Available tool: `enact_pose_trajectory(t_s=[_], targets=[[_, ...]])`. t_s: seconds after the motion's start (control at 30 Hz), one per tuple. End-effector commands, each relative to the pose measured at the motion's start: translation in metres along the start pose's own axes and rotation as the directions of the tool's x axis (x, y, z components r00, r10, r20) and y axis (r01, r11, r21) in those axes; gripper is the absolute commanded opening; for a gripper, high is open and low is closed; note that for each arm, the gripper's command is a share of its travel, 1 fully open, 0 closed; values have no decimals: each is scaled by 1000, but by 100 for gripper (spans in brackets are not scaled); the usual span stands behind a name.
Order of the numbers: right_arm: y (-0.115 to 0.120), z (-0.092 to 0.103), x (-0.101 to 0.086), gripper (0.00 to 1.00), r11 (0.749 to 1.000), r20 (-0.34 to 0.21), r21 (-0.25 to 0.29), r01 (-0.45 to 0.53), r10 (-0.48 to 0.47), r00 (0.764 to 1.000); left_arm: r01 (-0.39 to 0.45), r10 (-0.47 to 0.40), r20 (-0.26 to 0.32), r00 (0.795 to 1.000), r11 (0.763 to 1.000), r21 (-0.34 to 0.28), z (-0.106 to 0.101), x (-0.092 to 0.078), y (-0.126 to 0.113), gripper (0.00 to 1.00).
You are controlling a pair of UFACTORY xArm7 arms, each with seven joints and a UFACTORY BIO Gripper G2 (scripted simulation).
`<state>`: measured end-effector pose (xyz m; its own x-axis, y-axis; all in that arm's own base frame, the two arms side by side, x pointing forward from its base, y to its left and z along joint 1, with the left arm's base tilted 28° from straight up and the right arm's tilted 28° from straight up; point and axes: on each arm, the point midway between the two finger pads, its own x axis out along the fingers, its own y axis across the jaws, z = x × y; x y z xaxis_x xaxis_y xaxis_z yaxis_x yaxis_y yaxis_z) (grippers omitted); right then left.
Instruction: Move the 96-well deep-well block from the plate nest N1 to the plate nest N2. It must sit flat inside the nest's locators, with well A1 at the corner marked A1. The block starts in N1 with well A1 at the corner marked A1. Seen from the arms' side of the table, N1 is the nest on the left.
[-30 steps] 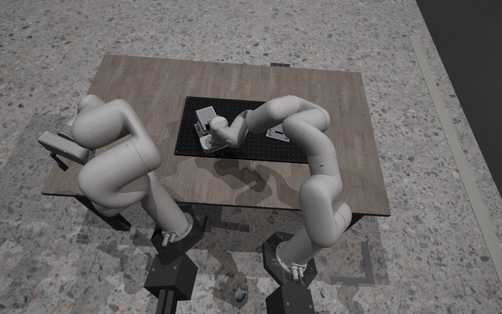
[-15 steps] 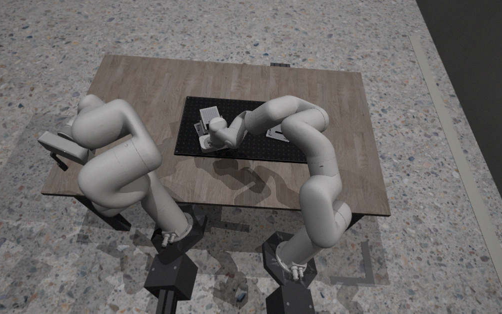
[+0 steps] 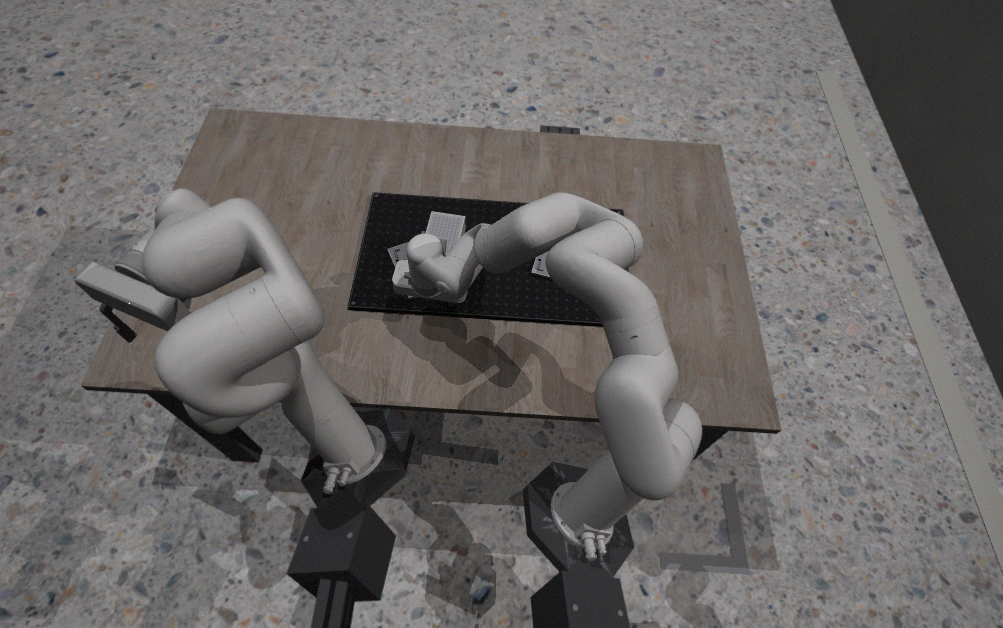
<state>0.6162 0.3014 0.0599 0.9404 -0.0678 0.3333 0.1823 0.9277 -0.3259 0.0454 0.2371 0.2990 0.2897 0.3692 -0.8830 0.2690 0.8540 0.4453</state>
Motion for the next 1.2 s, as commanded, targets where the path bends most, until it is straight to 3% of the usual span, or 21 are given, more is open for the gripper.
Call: enact_pose_trajectory(t_s=[0.0,0.07,1.17], targets=[[-7,3,4,0,996,8,1,93,-93,996,-3,3,1,1000,1000,0,0,-1,1,100],[-14,3,6,0,992,8,1,128,-128,992,-3,3,1,1000,1000,0,0,-1,1,100],[-106,3,33,0,992,8,1,128,-128,992,-3,3,1,1000,1000,0,0,-1,1,100]])
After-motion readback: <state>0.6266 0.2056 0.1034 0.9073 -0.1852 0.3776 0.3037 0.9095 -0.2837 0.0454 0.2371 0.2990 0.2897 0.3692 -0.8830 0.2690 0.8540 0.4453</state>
